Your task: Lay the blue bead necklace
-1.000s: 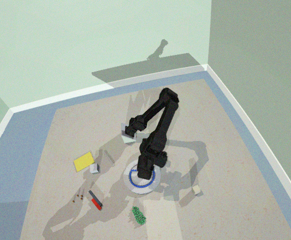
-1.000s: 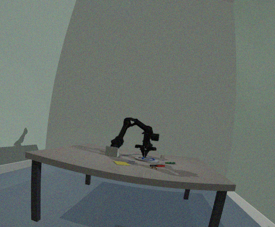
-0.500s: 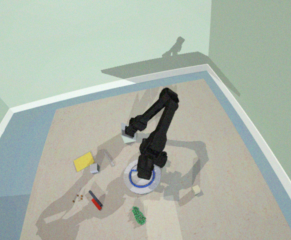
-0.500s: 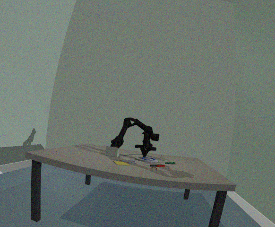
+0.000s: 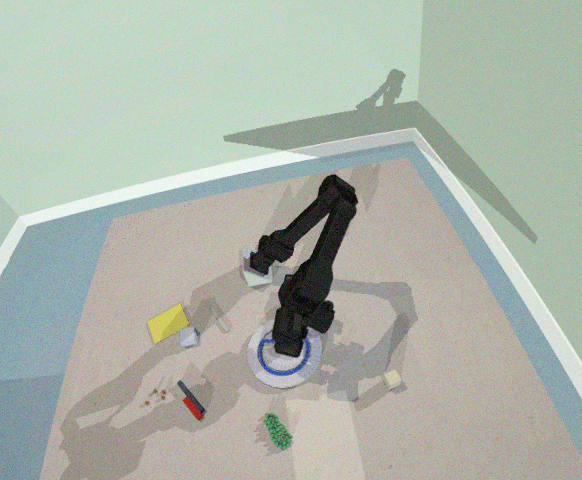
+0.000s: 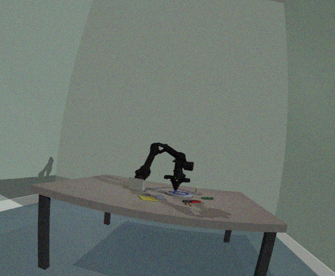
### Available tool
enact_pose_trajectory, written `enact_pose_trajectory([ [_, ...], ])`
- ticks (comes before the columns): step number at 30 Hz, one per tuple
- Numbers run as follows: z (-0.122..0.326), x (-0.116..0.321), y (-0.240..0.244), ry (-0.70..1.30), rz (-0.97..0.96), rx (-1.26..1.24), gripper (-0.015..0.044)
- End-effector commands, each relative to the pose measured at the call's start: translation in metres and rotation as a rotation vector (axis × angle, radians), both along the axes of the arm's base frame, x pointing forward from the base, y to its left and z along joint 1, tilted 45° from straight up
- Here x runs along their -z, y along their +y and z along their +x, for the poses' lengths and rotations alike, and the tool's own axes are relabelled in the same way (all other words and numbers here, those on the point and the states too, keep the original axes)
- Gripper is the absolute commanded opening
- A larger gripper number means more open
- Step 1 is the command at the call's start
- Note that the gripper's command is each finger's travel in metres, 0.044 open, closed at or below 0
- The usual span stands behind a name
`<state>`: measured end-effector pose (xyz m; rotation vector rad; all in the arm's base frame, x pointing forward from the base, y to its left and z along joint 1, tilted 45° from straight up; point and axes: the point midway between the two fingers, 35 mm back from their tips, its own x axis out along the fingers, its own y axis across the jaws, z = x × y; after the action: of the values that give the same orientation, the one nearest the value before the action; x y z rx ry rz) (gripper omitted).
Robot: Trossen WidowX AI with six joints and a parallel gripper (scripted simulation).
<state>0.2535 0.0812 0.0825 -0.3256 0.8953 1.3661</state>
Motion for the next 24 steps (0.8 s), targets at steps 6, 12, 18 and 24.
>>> enact_pose_trajectory([
  [6,-0.0019,0.0000,0.0048,-0.003,0.003,-0.002,0.0000],
  [12,0.0000,0.0009,0.0056,-0.012,-0.003,-0.004,0.0026],
  [18,0.0000,0.0009,0.0056,-0.012,-0.003,-0.004,0.0184],
  [24,-0.0001,0.0006,0.0053,-0.011,-0.002,-0.003,0.0341],
])
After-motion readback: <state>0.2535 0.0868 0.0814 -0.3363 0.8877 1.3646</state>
